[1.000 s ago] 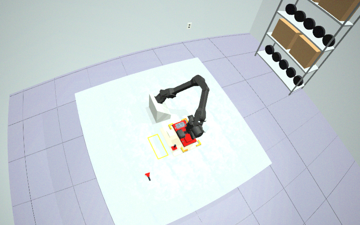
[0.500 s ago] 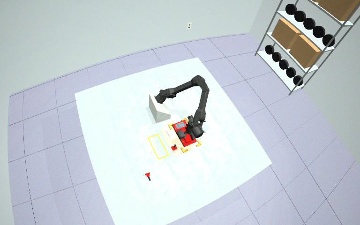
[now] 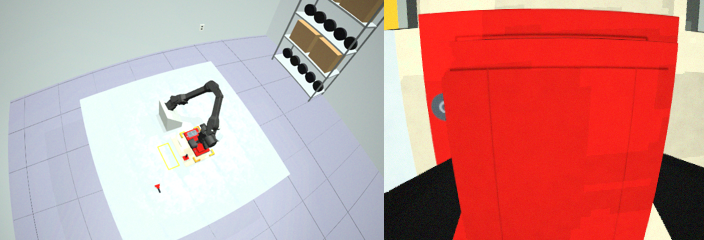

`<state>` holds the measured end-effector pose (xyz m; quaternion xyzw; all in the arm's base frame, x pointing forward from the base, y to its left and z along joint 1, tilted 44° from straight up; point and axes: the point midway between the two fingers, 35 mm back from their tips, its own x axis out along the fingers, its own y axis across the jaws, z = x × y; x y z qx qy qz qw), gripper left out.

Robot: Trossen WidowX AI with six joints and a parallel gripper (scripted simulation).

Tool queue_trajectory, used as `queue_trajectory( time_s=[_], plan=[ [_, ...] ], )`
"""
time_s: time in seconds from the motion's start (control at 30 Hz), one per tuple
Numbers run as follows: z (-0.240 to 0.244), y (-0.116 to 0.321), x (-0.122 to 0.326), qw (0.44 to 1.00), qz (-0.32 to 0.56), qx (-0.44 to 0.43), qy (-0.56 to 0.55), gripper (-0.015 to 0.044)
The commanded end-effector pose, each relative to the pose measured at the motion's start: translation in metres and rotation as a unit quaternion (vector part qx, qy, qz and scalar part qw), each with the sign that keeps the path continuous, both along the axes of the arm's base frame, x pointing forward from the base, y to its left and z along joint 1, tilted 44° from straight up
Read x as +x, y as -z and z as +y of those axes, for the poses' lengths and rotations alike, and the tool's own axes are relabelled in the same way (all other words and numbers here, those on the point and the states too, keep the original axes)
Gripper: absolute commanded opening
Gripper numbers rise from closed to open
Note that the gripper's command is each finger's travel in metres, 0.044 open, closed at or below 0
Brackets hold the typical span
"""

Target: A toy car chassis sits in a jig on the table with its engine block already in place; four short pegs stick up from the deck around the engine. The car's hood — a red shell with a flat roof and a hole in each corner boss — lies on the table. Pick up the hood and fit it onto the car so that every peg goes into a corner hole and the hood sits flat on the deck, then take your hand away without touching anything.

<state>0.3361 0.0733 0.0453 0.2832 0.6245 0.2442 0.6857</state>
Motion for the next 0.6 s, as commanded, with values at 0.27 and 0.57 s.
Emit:
queue_trajectory(
  time_s=[0.27, 0.57],
  plan=[
    [0.0000, 0.0000, 0.0000, 1.000, 0.000, 0.000, 0.000, 0.0262],
    [0.0000, 0.0000, 0.0000, 1.000, 0.000, 0.000, 0.000, 0.0440]
  ],
)
